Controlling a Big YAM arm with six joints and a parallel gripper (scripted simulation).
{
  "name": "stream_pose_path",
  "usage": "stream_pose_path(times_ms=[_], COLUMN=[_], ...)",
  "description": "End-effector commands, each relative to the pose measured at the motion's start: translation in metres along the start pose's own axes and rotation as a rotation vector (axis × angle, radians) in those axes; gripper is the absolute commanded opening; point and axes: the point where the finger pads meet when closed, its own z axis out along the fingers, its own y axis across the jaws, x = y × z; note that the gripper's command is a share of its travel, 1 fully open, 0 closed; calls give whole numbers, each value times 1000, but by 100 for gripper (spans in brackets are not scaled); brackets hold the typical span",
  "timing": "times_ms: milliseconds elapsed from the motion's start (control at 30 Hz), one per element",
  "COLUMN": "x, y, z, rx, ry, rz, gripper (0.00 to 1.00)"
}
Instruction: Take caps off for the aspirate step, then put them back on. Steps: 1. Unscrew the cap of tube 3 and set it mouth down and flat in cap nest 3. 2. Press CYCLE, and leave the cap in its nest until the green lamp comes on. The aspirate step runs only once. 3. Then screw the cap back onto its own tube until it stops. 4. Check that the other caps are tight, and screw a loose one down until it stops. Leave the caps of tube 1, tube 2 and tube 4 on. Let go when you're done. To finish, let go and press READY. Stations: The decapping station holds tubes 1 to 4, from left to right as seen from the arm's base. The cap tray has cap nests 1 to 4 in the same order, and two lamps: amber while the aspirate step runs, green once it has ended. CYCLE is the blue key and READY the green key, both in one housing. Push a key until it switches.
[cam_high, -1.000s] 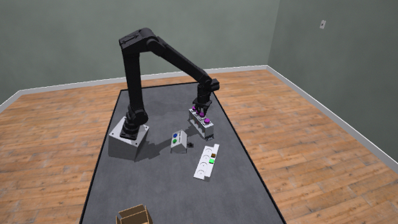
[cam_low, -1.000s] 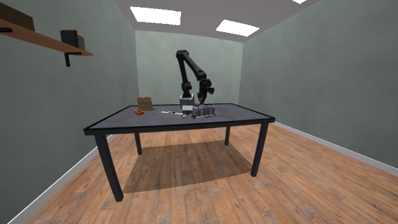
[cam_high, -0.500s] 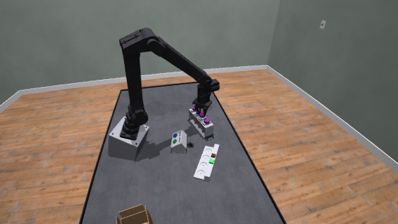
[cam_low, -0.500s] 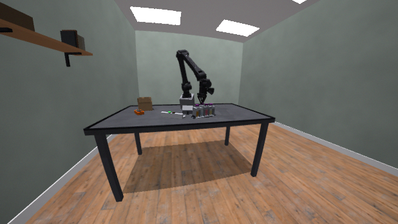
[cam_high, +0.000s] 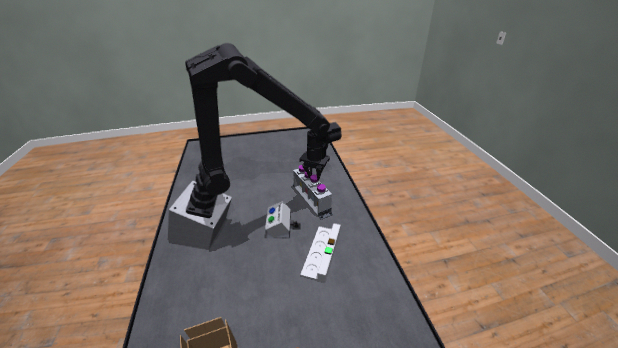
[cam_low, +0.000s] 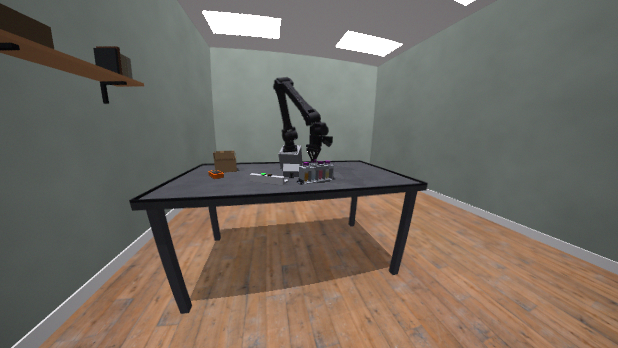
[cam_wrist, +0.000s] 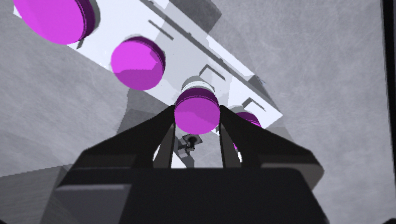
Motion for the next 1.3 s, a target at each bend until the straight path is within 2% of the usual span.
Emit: stream_pose_path(times_ms=[0,900,1100,1267], x=[-15,-16,-16,-7], y=[-25,-26,-26,-16], z=[-8,-10,-5,5], rx=[31,31,30,14], ry=[-37,-37,-36,-15], rz=[22,23,20,15], gripper=[0,0,0,0])
